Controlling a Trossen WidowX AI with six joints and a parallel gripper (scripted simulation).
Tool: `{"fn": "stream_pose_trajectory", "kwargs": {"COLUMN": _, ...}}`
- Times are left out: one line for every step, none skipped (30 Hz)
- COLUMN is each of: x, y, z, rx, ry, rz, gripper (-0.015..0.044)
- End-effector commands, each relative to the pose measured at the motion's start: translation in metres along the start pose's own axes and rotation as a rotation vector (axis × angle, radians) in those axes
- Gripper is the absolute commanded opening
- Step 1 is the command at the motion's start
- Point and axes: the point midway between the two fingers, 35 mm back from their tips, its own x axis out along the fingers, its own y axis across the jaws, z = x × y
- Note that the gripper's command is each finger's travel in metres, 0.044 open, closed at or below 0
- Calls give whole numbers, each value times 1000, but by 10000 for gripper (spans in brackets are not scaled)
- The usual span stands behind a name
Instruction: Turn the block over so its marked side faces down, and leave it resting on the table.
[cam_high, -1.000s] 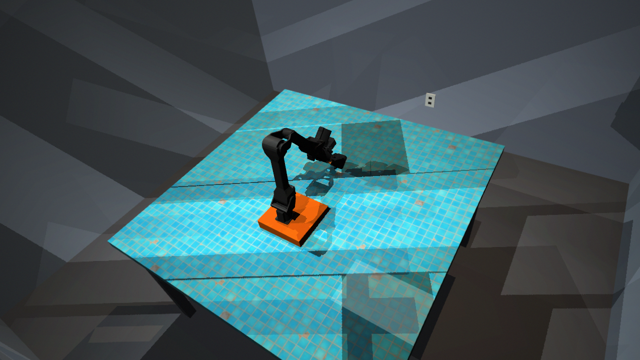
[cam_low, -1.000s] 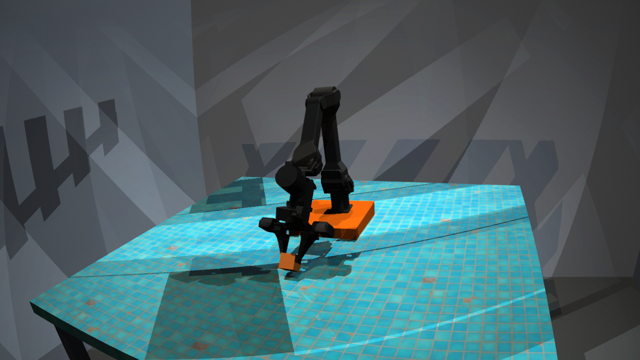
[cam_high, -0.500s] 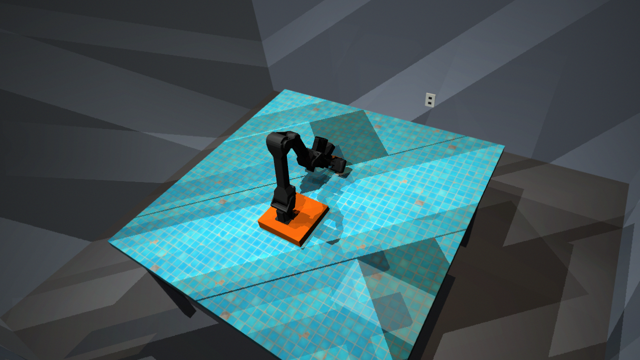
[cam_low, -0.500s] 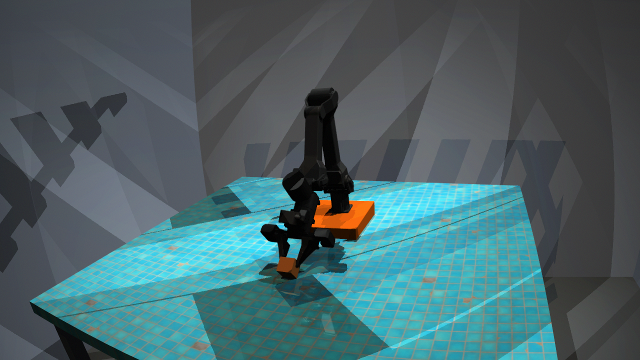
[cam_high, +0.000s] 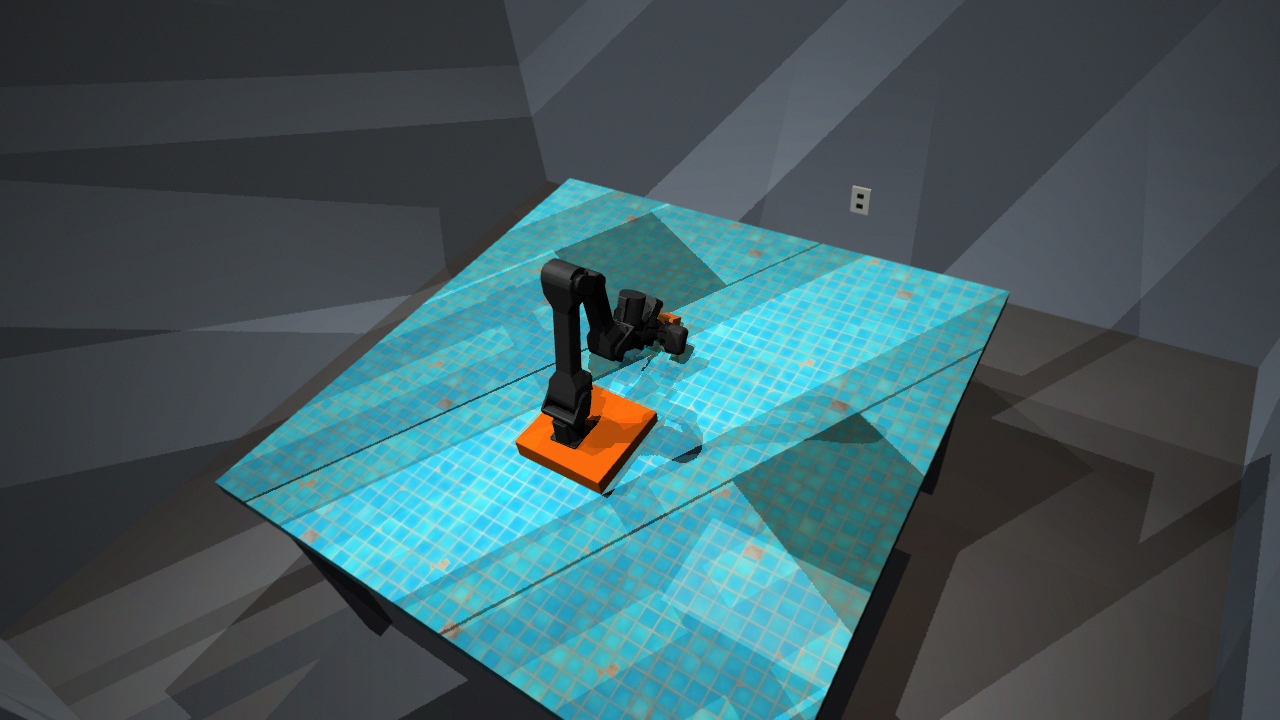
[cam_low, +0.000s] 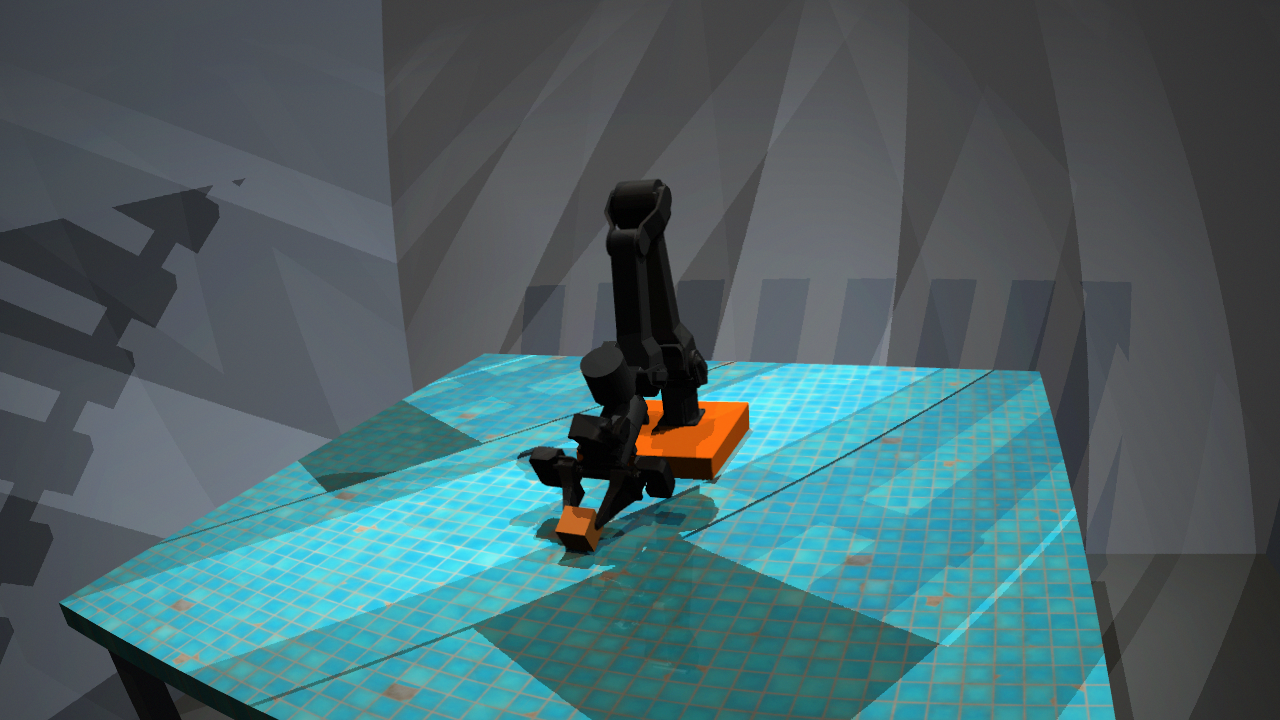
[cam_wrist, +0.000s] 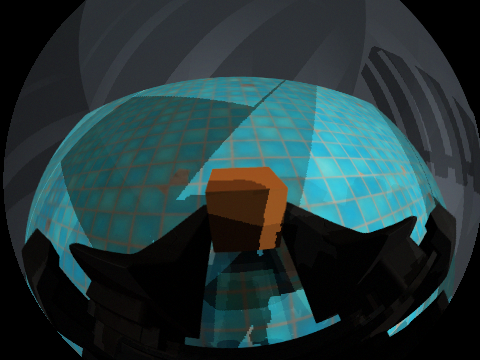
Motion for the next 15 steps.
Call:
{"fn": "stream_pose_trajectory", "kwargs": {"x": -1, "y": 1, "z": -2, "rx": -5, "ry": -21, "rz": 6, "gripper": 0}}
{"fn": "stream_pose_trajectory", "kwargs": {"x": -2, "y": 1, "z": -2, "rx": -5, "ry": -26, "rz": 6, "gripper": 0}}
{"fn": "stream_pose_trajectory", "kwargs": {"x": -2, "y": 1, "z": -2, "rx": -5, "ry": -28, "rz": 6, "gripper": 0}}
{"fn": "stream_pose_trajectory", "kwargs": {"x": -2, "y": 1, "z": -2, "rx": -5, "ry": -28, "rz": 6, "gripper": 0}}
{"fn": "stream_pose_trajectory", "kwargs": {"x": -2, "y": 1, "z": -2, "rx": -5, "ry": -28, "rz": 6, "gripper": 0}}
{"fn": "stream_pose_trajectory", "kwargs": {"x": -2, "y": 1, "z": -2, "rx": -5, "ry": -28, "rz": 6, "gripper": 0}}
{"fn": "stream_pose_trajectory", "kwargs": {"x": -2, "y": 1, "z": -2, "rx": -5, "ry": -28, "rz": 6, "gripper": 0}}
{"fn": "stream_pose_trajectory", "kwargs": {"x": -2, "y": 1, "z": -2, "rx": -5, "ry": -28, "rz": 6, "gripper": 0}}
{"fn": "stream_pose_trajectory", "kwargs": {"x": -2, "y": 1, "z": -2, "rx": -5, "ry": -28, "rz": 6, "gripper": 0}}
{"fn": "stream_pose_trajectory", "kwargs": {"x": -2, "y": 1, "z": -2, "rx": -5, "ry": -28, "rz": 6, "gripper": 0}}
{"fn": "stream_pose_trajectory", "kwargs": {"x": -2, "y": 1, "z": -2, "rx": -5, "ry": -28, "rz": 6, "gripper": 0}}
{"fn": "stream_pose_trajectory", "kwargs": {"x": -2, "y": 1, "z": -2, "rx": -5, "ry": -28, "rz": 6, "gripper": 0}}
{"fn": "stream_pose_trajectory", "kwargs": {"x": -2, "y": 1, "z": -2, "rx": -5, "ry": -28, "rz": 6, "gripper": 0}}
{"fn": "stream_pose_trajectory", "kwargs": {"x": -2, "y": 1, "z": -2, "rx": -5, "ry": -28, "rz": 6, "gripper": 0}}
{"fn": "stream_pose_trajectory", "kwargs": {"x": -2, "y": 1, "z": -2, "rx": -5, "ry": -28, "rz": 6, "gripper": 26}}
